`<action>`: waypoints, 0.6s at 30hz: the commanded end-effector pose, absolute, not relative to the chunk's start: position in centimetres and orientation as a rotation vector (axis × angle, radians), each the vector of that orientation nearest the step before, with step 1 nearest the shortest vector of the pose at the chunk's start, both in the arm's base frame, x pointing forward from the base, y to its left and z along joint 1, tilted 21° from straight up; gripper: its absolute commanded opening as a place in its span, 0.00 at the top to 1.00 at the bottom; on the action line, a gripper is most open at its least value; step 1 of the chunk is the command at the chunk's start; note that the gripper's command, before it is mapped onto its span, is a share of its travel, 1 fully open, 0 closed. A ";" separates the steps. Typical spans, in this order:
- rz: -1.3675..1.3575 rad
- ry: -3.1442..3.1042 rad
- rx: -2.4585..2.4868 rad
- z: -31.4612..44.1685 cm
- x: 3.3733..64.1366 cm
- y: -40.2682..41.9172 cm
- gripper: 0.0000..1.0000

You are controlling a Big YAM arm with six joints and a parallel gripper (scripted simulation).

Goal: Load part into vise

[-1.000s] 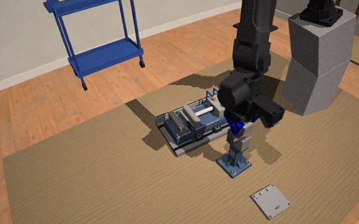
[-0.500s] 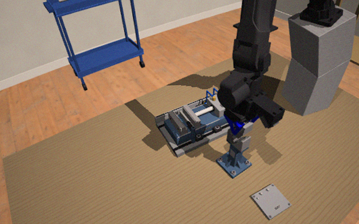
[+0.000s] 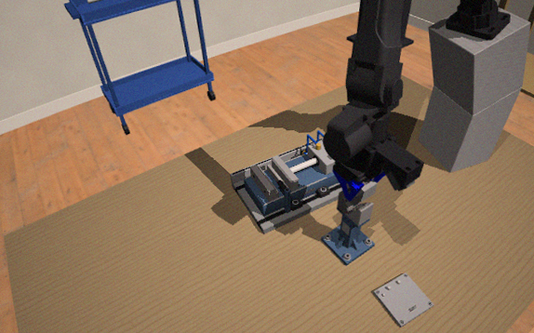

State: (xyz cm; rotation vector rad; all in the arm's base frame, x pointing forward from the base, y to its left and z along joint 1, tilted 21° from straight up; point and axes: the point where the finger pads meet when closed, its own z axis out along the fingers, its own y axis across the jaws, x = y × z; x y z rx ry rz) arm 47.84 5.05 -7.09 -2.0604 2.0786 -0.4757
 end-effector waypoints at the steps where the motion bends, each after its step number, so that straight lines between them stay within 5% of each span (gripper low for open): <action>1: -0.500 2.051 -2.043 -5.4 49.2 6.1 1.00; 18: -0.488 2.061 -2.056 -4.8 47.7 6.0 1.00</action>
